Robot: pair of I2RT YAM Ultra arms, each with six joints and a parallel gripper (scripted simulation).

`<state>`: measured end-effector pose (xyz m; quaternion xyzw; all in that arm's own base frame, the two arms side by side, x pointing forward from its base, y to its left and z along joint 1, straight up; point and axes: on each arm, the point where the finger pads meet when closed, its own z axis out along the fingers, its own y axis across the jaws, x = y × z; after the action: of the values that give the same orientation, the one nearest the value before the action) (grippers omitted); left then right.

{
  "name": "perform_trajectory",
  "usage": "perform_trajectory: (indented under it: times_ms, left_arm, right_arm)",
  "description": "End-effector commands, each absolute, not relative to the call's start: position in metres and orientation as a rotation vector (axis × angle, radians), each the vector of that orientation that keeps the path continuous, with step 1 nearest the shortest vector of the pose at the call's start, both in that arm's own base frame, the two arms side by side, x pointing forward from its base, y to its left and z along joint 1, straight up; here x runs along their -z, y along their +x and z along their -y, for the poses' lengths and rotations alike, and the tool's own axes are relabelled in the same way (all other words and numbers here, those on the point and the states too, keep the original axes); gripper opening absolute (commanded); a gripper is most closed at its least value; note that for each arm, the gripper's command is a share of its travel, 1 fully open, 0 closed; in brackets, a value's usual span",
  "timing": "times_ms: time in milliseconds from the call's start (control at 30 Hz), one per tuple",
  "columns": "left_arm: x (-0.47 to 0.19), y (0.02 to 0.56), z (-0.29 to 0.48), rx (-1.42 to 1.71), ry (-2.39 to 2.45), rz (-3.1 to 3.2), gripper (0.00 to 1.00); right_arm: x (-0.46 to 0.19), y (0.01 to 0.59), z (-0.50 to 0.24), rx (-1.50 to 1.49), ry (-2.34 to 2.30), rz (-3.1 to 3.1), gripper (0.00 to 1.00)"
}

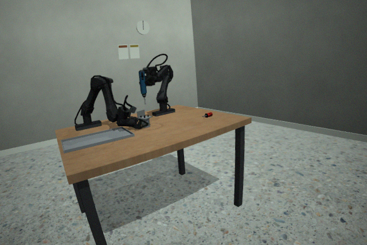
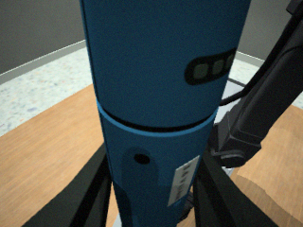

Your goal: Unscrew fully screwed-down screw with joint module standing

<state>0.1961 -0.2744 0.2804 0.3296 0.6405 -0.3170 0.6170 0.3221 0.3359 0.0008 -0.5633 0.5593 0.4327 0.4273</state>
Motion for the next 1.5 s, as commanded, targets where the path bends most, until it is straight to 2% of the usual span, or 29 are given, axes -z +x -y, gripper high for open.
perform_trajectory:
  times_ms: [0,1467]
  left_arm:
    - [-0.336,0.201,0.277,0.772,0.680,-1.324,0.42]
    - [-0.342,0.213,0.295,0.778,0.674,-1.311,0.42]
  right_arm:
    - [-0.016,0.328,-0.333,-1.067,-1.395,-1.371,0.59]
    - [-0.016,0.328,-0.333,-1.067,-1.395,-1.371,0.59]
